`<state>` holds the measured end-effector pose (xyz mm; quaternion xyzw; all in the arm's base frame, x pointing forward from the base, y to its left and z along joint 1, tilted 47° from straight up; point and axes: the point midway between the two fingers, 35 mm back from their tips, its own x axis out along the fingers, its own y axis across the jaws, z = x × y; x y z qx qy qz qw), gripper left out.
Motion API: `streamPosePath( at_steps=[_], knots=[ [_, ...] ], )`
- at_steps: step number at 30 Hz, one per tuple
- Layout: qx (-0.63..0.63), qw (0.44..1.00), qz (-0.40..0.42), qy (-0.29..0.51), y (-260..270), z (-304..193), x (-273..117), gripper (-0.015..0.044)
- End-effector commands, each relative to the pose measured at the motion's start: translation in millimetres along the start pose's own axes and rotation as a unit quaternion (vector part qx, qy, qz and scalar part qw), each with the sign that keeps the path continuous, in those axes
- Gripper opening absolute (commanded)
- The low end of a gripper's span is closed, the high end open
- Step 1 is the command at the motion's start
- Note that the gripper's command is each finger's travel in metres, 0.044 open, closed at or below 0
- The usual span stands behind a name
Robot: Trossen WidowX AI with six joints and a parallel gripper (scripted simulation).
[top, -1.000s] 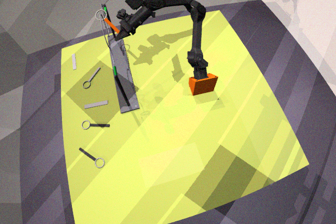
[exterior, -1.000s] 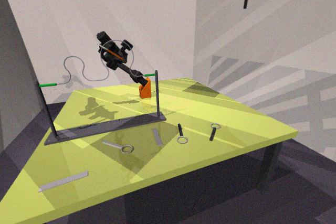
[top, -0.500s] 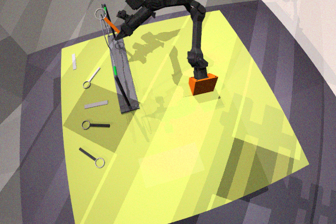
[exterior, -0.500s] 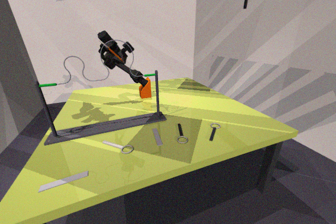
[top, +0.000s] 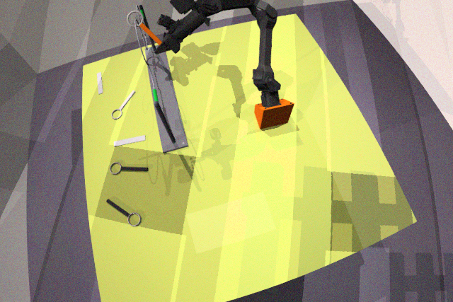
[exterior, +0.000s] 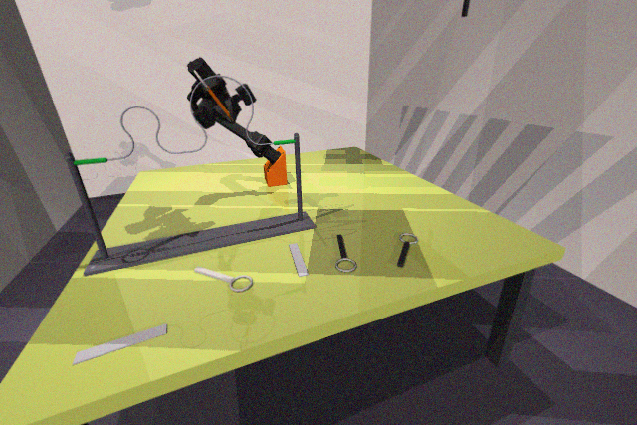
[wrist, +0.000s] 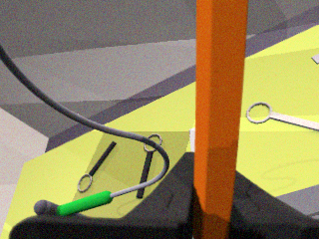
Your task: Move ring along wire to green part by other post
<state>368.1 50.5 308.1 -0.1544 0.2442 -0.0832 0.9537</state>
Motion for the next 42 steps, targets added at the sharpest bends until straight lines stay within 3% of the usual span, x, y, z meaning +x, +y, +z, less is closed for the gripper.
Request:
streamPosePath(
  at_steps=[1,42],
  knots=[
    [-0.027,1.0,-0.014,-0.001,-1.2,-2.6,1.1,-0.015],
    [-0.247,0.959,-0.133,-0.03,-20.4,2.6,0.8,-0.015]
  ],
)
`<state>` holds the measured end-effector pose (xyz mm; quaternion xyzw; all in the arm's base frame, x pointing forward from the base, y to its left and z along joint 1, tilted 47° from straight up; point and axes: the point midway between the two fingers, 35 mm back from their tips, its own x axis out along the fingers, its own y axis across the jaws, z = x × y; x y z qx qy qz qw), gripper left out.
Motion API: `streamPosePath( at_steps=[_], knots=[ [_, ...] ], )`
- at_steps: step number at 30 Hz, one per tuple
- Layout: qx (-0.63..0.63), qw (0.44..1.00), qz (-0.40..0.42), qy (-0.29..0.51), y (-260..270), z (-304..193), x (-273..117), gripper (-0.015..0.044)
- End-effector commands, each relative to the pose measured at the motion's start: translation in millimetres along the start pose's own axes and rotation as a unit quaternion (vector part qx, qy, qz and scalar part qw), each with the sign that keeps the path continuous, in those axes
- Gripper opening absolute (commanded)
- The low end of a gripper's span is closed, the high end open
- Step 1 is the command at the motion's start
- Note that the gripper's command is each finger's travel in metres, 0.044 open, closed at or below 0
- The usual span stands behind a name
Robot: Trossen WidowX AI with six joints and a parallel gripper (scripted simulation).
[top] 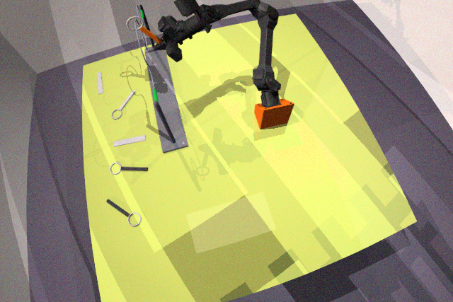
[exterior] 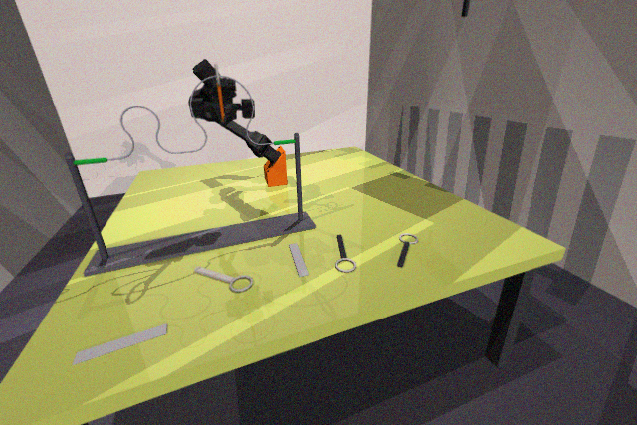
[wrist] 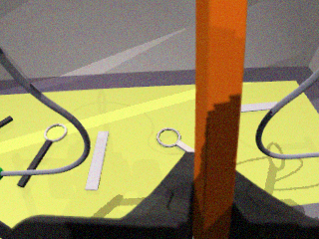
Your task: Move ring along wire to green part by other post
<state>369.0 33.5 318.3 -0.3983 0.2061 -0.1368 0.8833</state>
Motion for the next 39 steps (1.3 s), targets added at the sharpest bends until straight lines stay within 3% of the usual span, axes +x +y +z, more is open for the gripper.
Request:
streamPosePath(
  at_steps=[1,39],
  knots=[
    [-0.027,1.0,-0.013,0.0,-0.4,-2.3,0.6,-0.015],
    [-0.232,0.965,-0.122,-0.028,-18.5,2.3,0.5,-0.015]
  ],
)
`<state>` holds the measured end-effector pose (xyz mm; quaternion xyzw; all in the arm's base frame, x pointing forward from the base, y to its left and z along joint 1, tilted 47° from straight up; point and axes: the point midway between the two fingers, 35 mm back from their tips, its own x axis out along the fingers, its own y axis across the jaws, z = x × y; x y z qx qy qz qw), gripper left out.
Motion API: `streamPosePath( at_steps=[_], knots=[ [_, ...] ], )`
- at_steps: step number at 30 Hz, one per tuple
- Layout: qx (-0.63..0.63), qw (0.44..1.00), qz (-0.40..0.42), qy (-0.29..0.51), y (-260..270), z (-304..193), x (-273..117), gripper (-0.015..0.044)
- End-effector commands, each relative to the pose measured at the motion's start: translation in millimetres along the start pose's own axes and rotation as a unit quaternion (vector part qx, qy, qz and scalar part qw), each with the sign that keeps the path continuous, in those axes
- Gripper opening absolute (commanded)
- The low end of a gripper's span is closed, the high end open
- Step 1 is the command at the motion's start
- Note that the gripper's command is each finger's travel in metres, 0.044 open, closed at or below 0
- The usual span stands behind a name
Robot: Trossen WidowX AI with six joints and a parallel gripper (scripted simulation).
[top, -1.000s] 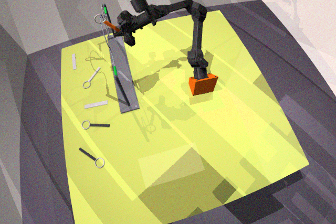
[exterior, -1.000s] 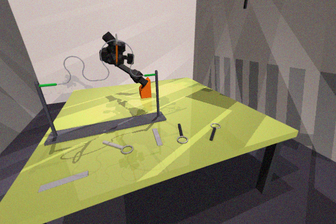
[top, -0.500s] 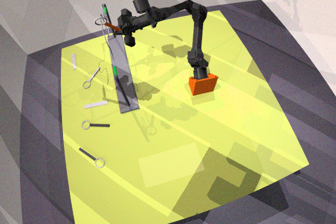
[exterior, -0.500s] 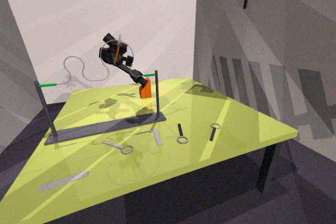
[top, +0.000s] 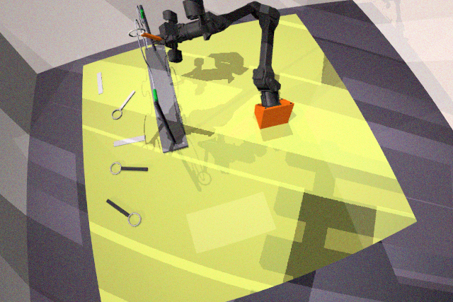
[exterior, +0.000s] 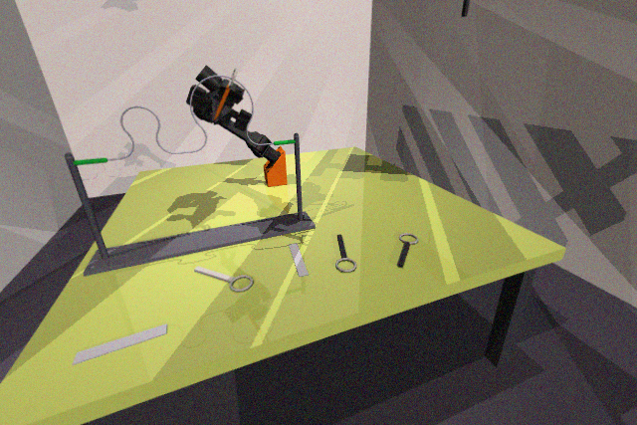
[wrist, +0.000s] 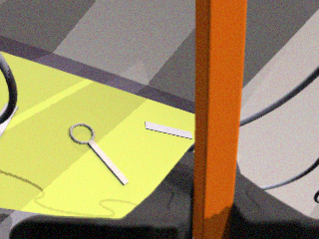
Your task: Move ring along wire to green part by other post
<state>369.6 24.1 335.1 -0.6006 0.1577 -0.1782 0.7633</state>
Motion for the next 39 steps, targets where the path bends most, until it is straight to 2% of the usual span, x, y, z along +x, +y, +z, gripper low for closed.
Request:
streamPosePath(
  at_steps=[1,39],
  knots=[
    [-0.026,1.0,-0.011,0.0,0.6,-1.6,0.2,-0.015],
    [-0.191,0.976,-0.099,-0.023,-14.2,1.4,0.5,-0.015]
  ],
)
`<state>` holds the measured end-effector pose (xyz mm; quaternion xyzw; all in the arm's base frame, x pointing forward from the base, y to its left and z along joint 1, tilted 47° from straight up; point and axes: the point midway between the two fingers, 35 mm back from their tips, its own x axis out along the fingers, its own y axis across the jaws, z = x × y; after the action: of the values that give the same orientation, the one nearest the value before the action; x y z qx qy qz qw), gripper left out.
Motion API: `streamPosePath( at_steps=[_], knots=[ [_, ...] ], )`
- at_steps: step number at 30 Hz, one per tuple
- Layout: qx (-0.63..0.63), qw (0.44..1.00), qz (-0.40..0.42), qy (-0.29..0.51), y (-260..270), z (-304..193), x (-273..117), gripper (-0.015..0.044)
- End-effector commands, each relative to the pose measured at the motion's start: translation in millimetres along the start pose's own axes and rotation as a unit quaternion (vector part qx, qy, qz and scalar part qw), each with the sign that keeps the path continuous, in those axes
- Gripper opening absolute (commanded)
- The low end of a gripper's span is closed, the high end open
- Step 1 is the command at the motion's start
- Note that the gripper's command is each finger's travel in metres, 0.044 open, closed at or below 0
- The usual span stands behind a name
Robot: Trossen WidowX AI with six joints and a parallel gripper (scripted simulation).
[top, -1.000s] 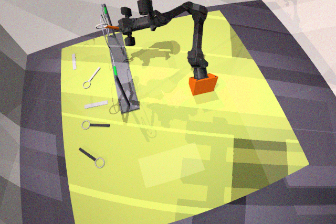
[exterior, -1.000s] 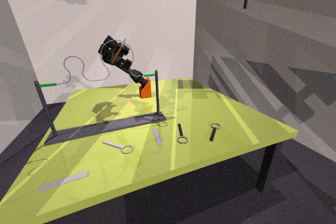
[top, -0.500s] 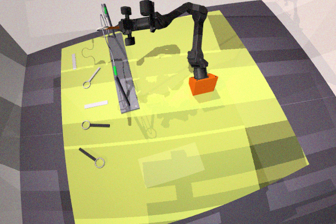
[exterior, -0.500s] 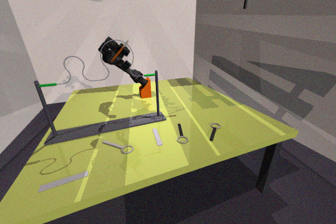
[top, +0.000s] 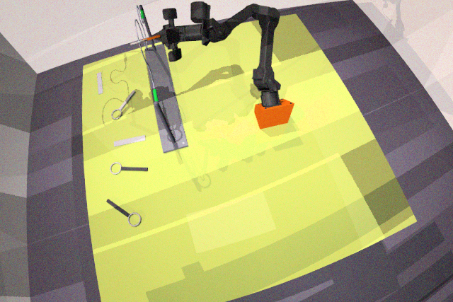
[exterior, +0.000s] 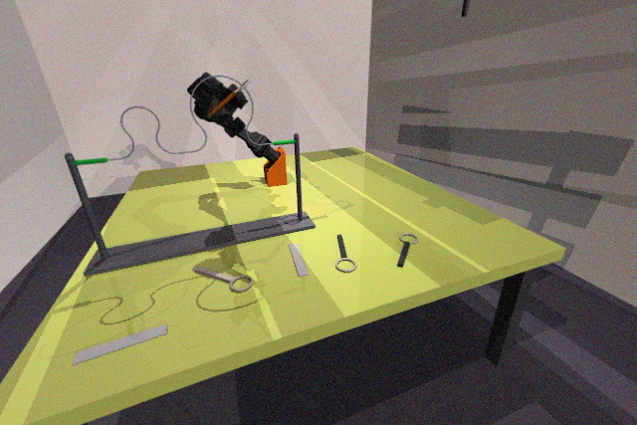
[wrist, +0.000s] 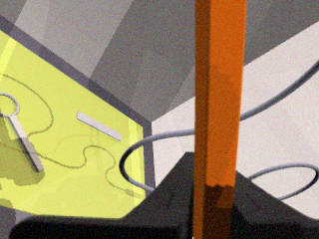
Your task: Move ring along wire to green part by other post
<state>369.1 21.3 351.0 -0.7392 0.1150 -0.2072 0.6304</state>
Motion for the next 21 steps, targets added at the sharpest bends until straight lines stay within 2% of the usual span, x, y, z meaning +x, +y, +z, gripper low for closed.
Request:
streamPosePath(
  at_steps=[1,21],
  knots=[
    [-0.023,1.0,-0.009,-0.006,1.3,1.0,-0.3,-0.015],
    [-0.114,0.992,-0.057,-0.018,-7.0,2.0,0.2,-0.015]
  ],
)
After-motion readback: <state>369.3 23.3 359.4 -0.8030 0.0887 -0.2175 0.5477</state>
